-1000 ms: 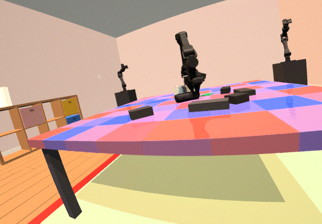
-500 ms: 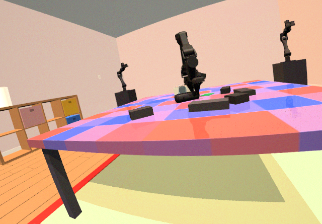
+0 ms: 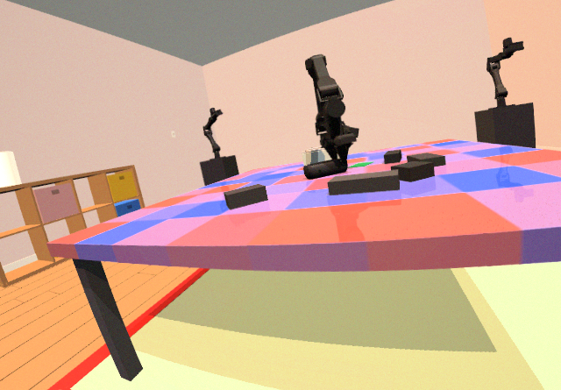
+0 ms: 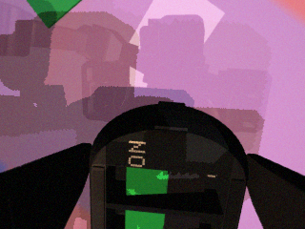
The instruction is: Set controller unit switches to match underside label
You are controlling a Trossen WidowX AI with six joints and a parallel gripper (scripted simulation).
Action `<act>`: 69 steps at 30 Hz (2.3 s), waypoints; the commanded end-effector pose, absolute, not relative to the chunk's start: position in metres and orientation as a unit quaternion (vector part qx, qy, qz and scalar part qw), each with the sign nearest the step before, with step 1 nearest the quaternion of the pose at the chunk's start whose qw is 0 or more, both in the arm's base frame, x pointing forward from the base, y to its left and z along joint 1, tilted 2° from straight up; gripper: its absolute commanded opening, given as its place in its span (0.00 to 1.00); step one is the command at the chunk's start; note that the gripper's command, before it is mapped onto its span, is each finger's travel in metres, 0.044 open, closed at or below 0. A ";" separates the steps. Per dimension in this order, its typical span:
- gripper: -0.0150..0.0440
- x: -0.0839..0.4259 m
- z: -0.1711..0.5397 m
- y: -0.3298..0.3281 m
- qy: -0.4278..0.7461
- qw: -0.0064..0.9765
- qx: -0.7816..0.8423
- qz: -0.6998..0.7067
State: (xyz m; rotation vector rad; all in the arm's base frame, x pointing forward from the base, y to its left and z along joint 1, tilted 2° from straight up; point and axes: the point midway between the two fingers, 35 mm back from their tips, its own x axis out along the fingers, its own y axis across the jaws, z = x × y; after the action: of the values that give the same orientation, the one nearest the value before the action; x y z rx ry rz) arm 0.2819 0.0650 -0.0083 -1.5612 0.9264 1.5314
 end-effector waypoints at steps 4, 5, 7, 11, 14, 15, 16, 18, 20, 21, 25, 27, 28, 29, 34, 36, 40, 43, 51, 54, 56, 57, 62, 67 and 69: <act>0.25 0.294 -0.005 0.066 0.355 0.378 -0.619 0.589; 0.25 0.294 -0.005 0.066 0.355 0.378 -0.619 0.589; 0.25 0.295 -0.005 0.066 0.355 0.378 -0.619 0.589; 0.25 0.295 -0.005 0.066 0.355 0.378 -0.619 0.589; 0.25 0.295 -0.005 0.066 0.355 0.378 -0.619 0.589; 0.25 0.295 -0.005 0.066 0.355 0.378 -0.619 0.589; 0.25 0.295 -0.005 0.066 0.355 0.378 -0.619 0.589; 0.25 0.295 -0.005 0.066 0.355 0.378 -0.619 0.589; 0.25 0.296 -0.005 0.066 0.355 0.378 -0.619 0.589; 0.25 0.297 -0.005 0.066 0.355 0.378 -0.619 0.589; 0.25 0.299 -0.005 0.066 0.355 0.379 -0.619 0.589; 0.25 0.300 -0.005 0.066 0.355 0.379 -0.619 0.589; 0.25 0.300 -0.005 0.066 0.355 0.379 -0.619 0.589; 0.25 0.300 -0.005 0.066 0.355 0.379 -0.619 0.589; 0.25 0.300 -0.005 0.066 0.355 0.379 -0.619 0.589; 0.25 0.300 -0.005 0.066 0.355 0.379 -0.619 0.589; 0.25 0.301 -0.005 0.066 0.355 0.379 -0.619 0.589; 0.25 0.303 -0.004 0.066 0.355 0.379 -0.620 0.589; 0.25 0.307 -0.004 0.066 0.355 0.379 -0.620 0.589; 0.25 0.309 -0.004 0.066 0.355 0.379 -0.620 0.589; 0.25 0.309 -0.004 0.066 0.355 0.379 -0.620 0.589; 0.25 0.309 -0.004 0.066 0.355 0.379 -0.620 0.589; 0.25 0.309 -0.004 0.066 0.355 0.379 -0.620 0.589; 0.25 0.310 -0.004 0.066 0.355 0.379 -0.620 0.589; 0.25 0.311 -0.004 0.066 0.355 0.379 -0.620 0.589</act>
State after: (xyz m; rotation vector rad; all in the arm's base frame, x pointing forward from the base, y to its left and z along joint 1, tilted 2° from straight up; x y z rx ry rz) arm 0.3020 0.0647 -0.0071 -1.5669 0.9252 1.5234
